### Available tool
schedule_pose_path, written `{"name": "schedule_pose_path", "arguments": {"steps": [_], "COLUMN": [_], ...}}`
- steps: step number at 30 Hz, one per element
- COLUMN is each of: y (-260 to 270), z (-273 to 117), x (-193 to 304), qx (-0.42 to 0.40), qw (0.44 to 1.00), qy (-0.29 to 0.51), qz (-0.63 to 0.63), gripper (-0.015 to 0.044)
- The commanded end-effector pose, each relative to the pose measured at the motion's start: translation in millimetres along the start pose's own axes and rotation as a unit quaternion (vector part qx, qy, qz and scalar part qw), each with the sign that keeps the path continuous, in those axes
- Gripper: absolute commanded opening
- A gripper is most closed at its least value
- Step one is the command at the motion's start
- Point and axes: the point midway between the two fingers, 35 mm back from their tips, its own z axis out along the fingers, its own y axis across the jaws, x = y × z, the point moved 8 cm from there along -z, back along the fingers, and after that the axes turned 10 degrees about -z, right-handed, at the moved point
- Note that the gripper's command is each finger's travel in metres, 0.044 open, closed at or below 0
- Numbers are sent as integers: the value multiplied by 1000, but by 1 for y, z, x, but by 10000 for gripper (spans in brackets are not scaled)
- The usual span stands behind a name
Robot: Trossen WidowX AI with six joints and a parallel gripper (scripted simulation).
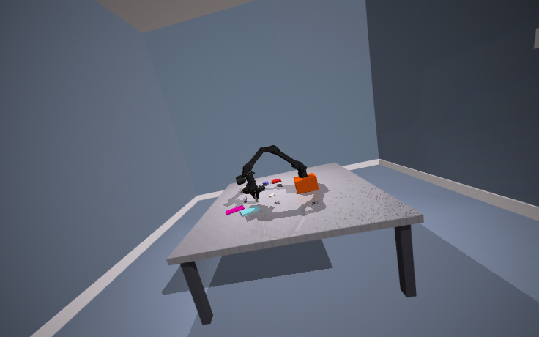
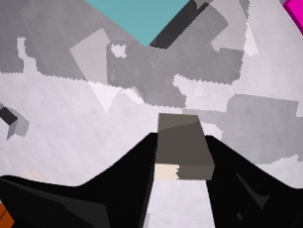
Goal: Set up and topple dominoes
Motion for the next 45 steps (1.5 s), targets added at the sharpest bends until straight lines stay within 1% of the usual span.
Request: {"name": "schedule_pose_path", "arguments": {"steps": [1, 4, 5, 14, 15, 17, 20, 24, 26, 29, 31, 38, 45], "y": [-2, 3, 4, 2, -3, -18, -35, -47, -47, -39, -34, -34, -41], "z": [-68, -108, -115, -116, -116, -116, -116, -115, -114, -113, -112, -107, -62], "x": [-3, 2, 3, 6, 15, 47, 98, 171, 209, 264, 287, 289, 289], "qx": [16, 16, 16, 15, 15, 14, 12, 11, 11, 11, 11, 11, 12], "qw": [1000, 1000, 1000, 1000, 999, 992, 965, 896, 845, 751, 705, 699, 699], "qy": [-14, -14, -14, -14, -14, -15, -16, -16, -16, -16, -16, -16, -16], "qz": [2, 3, 3, 11, 36, 126, 261, 444, 535, 660, 709, 715, 715], "gripper": [107, 107, 107, 107, 107, 107, 107, 107, 107, 107, 107, 107, 107]}}
